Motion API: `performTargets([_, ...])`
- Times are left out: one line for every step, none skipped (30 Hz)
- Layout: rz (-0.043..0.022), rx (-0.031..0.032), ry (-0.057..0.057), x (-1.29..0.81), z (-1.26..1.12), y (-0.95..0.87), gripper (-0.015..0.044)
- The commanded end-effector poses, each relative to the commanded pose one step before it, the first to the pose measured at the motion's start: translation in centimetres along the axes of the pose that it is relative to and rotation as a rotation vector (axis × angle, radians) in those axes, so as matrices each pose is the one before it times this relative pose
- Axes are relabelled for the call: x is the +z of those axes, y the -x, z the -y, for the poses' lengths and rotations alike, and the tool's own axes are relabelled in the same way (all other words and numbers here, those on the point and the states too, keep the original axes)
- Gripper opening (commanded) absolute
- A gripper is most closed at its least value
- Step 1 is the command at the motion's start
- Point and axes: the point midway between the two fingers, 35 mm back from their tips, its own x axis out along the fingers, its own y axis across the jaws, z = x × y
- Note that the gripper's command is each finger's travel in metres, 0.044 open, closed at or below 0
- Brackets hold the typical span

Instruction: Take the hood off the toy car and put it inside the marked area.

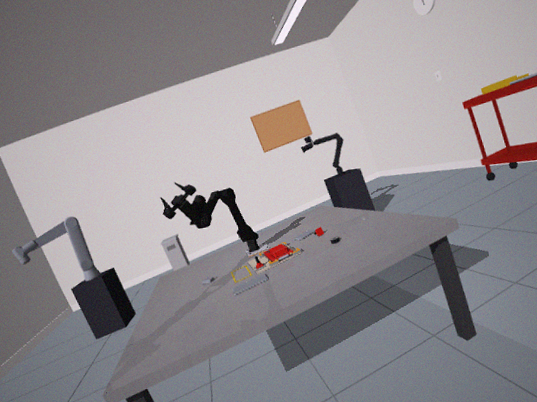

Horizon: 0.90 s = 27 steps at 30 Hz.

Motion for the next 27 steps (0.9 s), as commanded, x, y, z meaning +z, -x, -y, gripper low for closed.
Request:
performTargets([-0.00278, -0.00224, -0.0008, -0.118, 0.025, -0.004, 0.0440])
performTargets([-0.00838, -0.00667, -0.0025, -0.354, 0.073, -0.011, 0.0440])
performTargets([-0.01412, -0.01100, -0.0042, -0.593, 0.117, -0.016, 0.0440])
performTargets([-0.02011, -0.01512, -0.0057, -0.837, 0.155, -0.021, 0.0440])
performTargets([-0.02632, -0.01890, -0.0070, -1.082, 0.184, -0.026, 0.0440])
performTargets([-0.02638, -0.01801, -0.0066, -1.071, 0.165, -0.028, 0.0440])
performTargets([-0.02084, -0.01361, -0.0049, -0.837, 0.118, -0.026, 0.0440])
performTargets([-0.01492, -0.00942, -0.0034, -0.594, 0.078, -0.022, 0.0440])
performTargets([-0.00942, -0.00868, -0.0010, -0.350, 0.106, -0.061, 0.0440])
performTargets([-0.01284, -0.01313, -0.0007, -0.462, 0.170, -0.105, 0.0440])
performTargets([-0.01923, -0.01910, -0.0008, -0.685, 0.240, -0.151, 0.0440])
performTargets([-0.03254, -0.03088, -0.0007, -1.143, 0.371, -0.236, 0.0440])
performTargets([-0.03995, -0.03569, 0.0000, -1.376, 0.399, -0.270, 0.0440])
performTargets([-0.04132, -0.03464, 0.0010, -1.393, 0.353, -0.264, 0.0440])
performTargets([-0.04263, -0.03357, 0.0020, -1.410, 0.308, -0.256, 0.0440])
performTargets([-0.04387, -0.03250, 0.0031, -1.424, 0.264, -0.249, 0.0440])
performTargets([-0.04505, -0.03142, 0.0041, -1.436, 0.220, -0.240, 0.0440])
performTargets([-0.04615, -0.03034, 0.0053, -1.447, 0.177, -0.231, 0.0440])
performTargets([-0.04719, -0.02927, 0.0064, -1.456, 0.135, -0.221, 0.0440])
performTargets([-0.04816, -0.02821, 0.0076, -1.463, 0.093, -0.211, 0.0440])
performTargets([-0.04854, -0.02830, 0.0090, -1.471, 0.077, -0.186, 0.0440])
performTargets([-0.04941, -0.02726, 0.0103, -1.476, 0.038, -0.175, 0.0440])
performTargets([-0.05022, -0.02624, 0.0116, -1.480, 0.001, -0.162, 0.0440])
performTargets([-0.05095, -0.02524, 0.0129, -1.482, -0.035, -0.150, 0.0440])
performTargets([-0.05161, -0.02426, 0.0142, -1.482, -0.070, -0.137, 0.0440])
performTargets([-0.05221, -0.02330, 0.0155, -1.481, -0.103, -0.124, 0.0440])
performTargets([-0.05274, -0.02237, 0.0168, -1.479, -0.135, -0.111, 0.0440])
